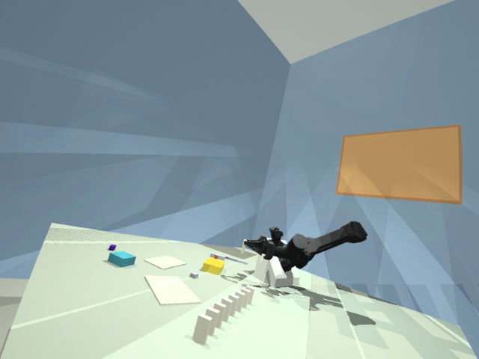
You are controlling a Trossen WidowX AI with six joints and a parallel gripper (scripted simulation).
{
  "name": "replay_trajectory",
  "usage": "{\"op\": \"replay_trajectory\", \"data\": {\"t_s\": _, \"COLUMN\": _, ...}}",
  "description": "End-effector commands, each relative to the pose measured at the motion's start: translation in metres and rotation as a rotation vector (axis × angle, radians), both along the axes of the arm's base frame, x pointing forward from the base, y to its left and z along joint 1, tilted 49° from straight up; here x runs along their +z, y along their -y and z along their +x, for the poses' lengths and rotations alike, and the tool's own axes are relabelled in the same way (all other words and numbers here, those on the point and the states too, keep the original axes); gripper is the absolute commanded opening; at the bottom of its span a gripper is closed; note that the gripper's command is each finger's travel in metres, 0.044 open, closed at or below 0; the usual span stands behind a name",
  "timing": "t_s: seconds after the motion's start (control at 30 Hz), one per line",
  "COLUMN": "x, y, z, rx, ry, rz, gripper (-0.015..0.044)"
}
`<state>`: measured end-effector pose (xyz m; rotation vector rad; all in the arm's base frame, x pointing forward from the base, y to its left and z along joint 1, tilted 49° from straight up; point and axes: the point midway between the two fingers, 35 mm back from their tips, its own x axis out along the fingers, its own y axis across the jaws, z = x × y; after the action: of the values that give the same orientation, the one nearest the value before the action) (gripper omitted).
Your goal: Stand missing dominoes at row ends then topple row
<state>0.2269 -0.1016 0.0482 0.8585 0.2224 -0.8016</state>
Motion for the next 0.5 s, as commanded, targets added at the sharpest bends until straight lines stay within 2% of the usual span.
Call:
{"op": "replay_trajectory", "data": {"t_s": 0.0, "x": 0.0007, "y": 0.0007, "z": -0.0003, "rx": -0.007, "ry": 0.006, "rz": 0.000, "gripper": 0.0107}}
{"op": "replay_trajectory", "data": {"t_s": 0.47, "x": -0.0054, "y": -0.0059, "z": 0.0043, "rx": -0.007, "ry": -0.002, "rz": 0.010, "gripper": 0.0107}}
